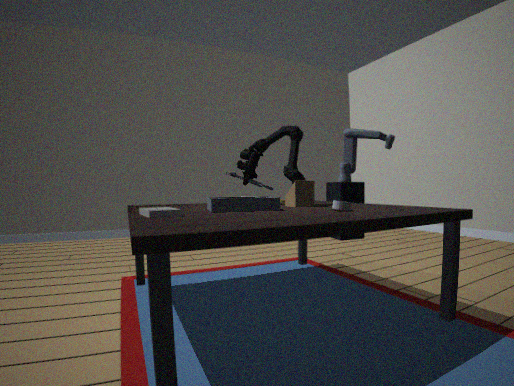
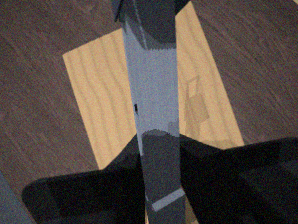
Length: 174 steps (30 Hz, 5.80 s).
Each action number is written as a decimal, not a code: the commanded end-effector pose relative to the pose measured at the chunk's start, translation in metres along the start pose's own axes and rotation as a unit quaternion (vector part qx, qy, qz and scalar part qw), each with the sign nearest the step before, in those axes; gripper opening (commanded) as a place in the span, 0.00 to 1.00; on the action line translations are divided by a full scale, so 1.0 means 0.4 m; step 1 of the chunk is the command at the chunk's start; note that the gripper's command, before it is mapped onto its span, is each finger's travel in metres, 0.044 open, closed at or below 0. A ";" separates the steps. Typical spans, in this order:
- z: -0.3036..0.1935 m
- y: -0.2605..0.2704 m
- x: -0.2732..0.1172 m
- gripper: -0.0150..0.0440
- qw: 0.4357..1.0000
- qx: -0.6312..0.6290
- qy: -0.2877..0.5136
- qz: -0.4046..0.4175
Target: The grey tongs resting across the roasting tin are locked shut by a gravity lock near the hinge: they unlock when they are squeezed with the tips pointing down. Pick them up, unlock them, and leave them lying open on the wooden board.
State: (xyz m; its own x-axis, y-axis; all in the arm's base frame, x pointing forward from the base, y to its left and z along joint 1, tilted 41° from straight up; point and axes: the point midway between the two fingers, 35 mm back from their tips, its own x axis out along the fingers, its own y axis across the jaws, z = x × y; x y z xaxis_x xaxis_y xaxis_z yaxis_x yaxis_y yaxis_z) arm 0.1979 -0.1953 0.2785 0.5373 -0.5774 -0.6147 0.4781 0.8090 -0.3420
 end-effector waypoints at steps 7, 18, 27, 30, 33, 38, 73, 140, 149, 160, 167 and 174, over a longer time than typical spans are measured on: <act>0.028 -0.010 -0.074 0.00 0.988 0.008 -0.154 0.018; 0.036 0.003 -0.159 0.00 0.955 -0.038 -0.295 0.018; 0.023 0.040 -0.228 0.00 0.915 -0.116 -0.387 0.008; 0.016 0.054 -0.243 0.00 0.903 -0.140 -0.406 0.005; 0.015 0.056 -0.244 0.00 0.902 -0.142 -0.408 0.005; 0.015 0.056 -0.244 0.00 0.902 -0.142 -0.408 0.005; 0.015 0.056 -0.244 0.00 0.902 -0.142 -0.408 0.005; -0.001 0.018 0.024 0.00 0.975 -0.112 0.178 -0.074; -0.002 0.017 0.028 0.00 0.975 -0.112 0.178 -0.074; -0.013 0.011 0.068 0.00 0.975 -0.112 0.178 -0.074; -0.021 0.006 0.095 0.00 0.975 -0.112 0.178 -0.074; -0.031 0.000 0.122 0.00 0.975 -0.112 0.178 -0.074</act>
State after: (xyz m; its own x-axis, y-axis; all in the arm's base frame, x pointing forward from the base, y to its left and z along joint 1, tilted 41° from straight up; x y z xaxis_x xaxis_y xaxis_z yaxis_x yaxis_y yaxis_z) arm 0.2130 -0.2183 0.2455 0.1782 -0.6518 -0.7372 0.3553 0.7412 -0.5695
